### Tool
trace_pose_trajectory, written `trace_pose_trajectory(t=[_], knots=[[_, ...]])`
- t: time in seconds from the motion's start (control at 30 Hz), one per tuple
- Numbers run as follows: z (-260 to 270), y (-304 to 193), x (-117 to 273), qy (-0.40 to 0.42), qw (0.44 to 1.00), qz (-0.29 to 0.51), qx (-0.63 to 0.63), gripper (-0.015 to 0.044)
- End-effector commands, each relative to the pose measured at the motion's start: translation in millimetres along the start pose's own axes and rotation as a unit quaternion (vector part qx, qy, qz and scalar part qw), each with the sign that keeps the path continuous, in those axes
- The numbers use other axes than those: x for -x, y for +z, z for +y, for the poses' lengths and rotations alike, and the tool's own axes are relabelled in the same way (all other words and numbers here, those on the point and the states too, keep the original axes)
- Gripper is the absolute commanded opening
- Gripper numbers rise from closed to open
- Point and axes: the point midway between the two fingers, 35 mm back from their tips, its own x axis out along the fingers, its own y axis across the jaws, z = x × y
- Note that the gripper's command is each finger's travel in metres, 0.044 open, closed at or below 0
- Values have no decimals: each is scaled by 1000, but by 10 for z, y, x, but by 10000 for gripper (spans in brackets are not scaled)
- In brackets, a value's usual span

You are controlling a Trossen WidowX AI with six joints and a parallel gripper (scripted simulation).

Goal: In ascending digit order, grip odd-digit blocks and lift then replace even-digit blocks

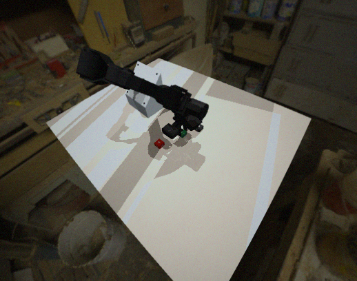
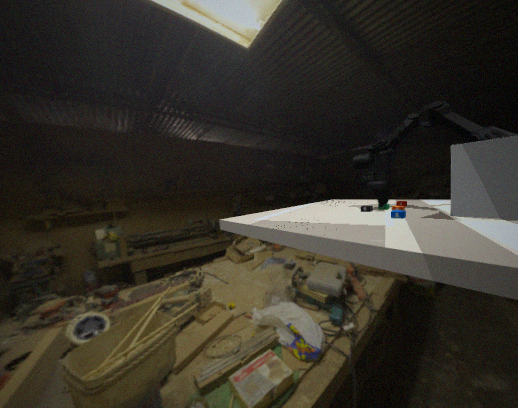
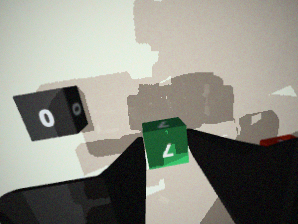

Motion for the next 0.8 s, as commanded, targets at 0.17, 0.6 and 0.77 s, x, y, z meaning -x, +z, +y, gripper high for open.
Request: trace_pose_trajectory(t=[0.17,0.6,0.77], knots=[[1,-5,-8,-1,1000,0,2,383],[7,3,388,0,1000,0,2,374],[13,5,1132,2,1000,0,3,242]])
